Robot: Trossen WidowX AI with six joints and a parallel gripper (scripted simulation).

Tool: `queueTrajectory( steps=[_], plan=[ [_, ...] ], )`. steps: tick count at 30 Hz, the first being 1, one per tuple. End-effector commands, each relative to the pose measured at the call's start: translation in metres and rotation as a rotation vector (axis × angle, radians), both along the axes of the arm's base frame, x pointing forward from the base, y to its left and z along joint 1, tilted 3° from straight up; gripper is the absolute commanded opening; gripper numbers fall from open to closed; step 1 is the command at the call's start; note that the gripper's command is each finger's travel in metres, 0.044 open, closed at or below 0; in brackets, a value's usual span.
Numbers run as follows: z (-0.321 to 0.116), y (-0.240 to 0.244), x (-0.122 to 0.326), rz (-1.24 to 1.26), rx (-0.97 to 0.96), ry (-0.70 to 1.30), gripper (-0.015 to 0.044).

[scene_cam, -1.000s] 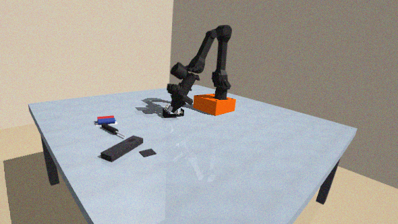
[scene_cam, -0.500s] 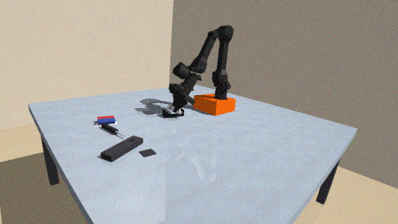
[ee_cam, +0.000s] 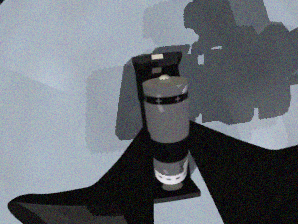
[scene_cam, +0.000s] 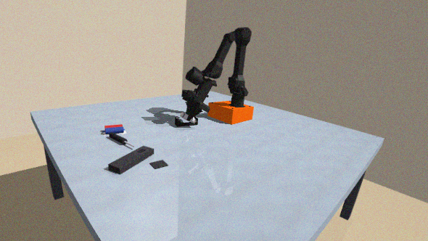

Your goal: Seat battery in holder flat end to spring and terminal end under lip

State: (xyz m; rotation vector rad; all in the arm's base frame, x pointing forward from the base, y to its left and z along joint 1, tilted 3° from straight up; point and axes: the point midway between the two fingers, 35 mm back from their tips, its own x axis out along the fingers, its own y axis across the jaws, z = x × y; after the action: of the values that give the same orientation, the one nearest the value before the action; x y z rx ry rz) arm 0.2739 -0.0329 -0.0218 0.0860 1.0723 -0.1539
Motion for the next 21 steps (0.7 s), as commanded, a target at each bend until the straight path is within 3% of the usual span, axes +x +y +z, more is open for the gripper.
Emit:
queueTrajectory(
  steps=[1, 21],
  plan=[
    [-0.0045, 0.0005, -0.0033, -0.001, 0.008, 0.04, 0.0085],
    [-0.0084, -0.0004, 0.0027, -0.004, 0.026, 0.152, 0.0085]
  ],
)
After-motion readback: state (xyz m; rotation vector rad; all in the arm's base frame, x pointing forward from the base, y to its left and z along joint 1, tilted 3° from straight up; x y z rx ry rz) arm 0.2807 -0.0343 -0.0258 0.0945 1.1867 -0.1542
